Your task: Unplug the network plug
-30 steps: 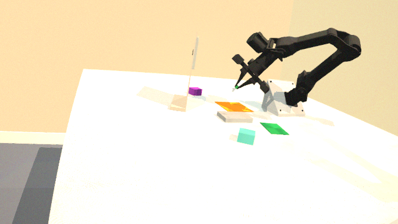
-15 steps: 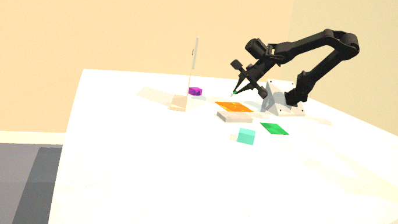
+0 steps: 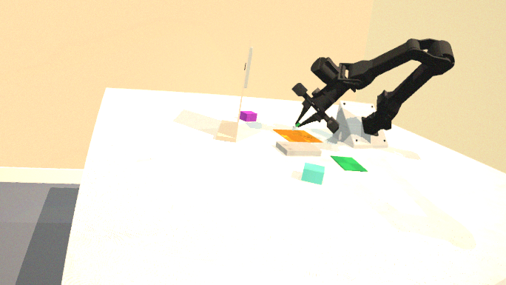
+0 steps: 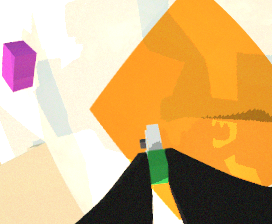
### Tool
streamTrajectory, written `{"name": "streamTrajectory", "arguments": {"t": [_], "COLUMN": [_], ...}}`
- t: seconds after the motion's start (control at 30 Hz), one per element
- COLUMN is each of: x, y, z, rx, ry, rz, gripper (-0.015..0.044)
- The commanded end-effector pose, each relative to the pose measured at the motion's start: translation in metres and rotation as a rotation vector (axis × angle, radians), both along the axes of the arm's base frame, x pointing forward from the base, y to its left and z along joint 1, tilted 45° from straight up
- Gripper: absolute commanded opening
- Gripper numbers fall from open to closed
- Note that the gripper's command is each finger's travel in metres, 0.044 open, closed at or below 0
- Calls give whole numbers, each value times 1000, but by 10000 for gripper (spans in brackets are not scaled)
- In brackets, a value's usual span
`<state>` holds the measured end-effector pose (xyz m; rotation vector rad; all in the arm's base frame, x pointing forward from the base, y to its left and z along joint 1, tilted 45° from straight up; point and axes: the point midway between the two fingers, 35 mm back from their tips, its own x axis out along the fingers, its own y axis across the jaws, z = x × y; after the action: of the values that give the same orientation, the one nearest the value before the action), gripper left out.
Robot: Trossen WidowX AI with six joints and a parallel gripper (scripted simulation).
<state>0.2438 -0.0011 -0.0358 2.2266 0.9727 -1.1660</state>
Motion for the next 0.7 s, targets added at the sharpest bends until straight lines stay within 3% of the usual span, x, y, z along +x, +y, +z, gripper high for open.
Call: {"name": "streamTrajectory", "arguments": {"t": [0.0, 0.67], "x": [-5, -2], "y": [5, 10], "z": [-6, -8], "rx": [3, 4], "ry": [10, 5], "rz": [-4, 0], "gripper": [0, 0]}}
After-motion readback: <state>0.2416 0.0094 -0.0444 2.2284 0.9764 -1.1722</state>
